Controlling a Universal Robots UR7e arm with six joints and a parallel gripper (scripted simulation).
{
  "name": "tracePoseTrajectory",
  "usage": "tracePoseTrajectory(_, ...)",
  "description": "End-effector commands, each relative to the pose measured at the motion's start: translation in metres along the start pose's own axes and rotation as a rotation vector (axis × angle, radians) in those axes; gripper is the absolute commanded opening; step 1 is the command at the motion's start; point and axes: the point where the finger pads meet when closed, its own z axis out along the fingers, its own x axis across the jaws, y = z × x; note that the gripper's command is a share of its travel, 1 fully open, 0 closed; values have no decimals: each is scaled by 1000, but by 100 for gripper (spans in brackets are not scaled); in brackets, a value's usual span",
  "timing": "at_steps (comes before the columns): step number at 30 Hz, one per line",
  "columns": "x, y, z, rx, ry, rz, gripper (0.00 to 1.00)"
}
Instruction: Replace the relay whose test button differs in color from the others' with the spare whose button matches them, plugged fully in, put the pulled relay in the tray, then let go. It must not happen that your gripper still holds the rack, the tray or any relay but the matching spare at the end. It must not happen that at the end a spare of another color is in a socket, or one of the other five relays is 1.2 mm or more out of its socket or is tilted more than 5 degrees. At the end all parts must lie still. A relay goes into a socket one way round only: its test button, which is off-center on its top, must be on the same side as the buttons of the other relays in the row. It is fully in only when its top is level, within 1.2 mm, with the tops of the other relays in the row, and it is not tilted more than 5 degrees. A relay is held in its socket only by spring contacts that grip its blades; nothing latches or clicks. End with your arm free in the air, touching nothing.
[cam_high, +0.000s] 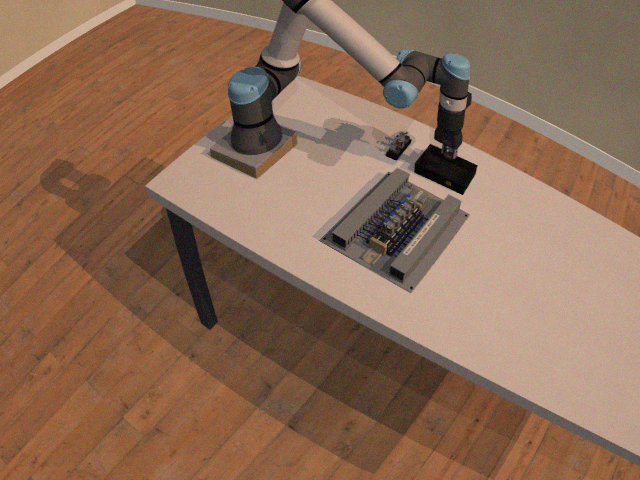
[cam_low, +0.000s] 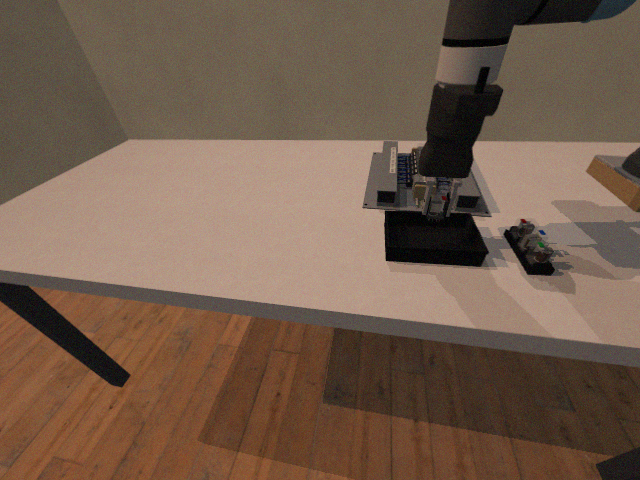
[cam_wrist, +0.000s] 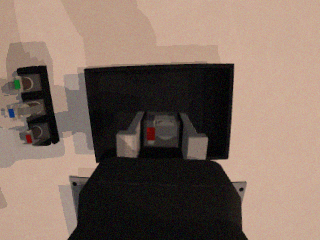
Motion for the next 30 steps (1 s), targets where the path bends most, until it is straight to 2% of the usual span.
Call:
tracePoseTrajectory(1,-1,2,33,0,-2,0,0)
tracePoseTrajectory(12,-1,2,33,0,-2,0,0)
tracePoseTrajectory(17,0,3,55,0,-2,0,0)
tracePoseTrajectory(30,-1,3,53,0,-3,0,0)
